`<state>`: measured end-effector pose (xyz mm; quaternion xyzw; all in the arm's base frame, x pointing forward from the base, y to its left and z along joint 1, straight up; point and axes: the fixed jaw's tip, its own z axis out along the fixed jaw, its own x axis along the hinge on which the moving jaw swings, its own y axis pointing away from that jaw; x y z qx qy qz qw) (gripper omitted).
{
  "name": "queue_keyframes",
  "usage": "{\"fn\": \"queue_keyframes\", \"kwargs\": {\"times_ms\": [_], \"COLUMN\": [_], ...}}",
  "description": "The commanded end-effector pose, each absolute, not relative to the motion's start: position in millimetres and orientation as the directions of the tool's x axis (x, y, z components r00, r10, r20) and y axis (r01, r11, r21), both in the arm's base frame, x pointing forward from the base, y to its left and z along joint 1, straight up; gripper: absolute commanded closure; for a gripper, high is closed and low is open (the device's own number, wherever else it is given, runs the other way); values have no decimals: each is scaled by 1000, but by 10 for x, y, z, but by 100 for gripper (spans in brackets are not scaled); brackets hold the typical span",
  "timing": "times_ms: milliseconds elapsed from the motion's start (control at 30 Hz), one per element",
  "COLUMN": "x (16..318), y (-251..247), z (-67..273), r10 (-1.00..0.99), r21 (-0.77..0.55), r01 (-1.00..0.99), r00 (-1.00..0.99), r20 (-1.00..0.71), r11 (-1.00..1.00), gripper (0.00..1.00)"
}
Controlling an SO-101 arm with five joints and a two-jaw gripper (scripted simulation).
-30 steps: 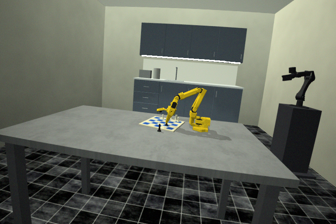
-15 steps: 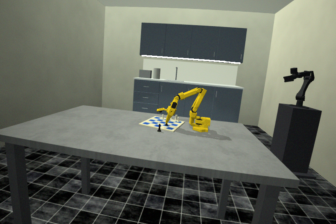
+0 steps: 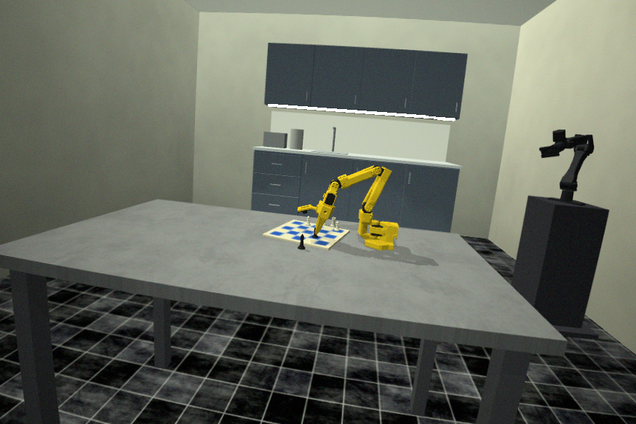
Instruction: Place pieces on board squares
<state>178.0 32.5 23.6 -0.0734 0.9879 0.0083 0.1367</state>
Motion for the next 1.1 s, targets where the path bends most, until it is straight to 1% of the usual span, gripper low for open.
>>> {"fn": "queue_keyframes", "kwargs": {"times_ms": [0,667,1067], "x": [1783,1779,1777], "y": [342,341,341], "z": [301,582,637], "r10": [-141,-141,-141], "r21": [0,0,0], "r01": [-147,-147,-147], "r00": [-950,-950,-950], "r20": [-279,-279,-279], "r11": [989,989,989], "gripper": [91,91,91]}}
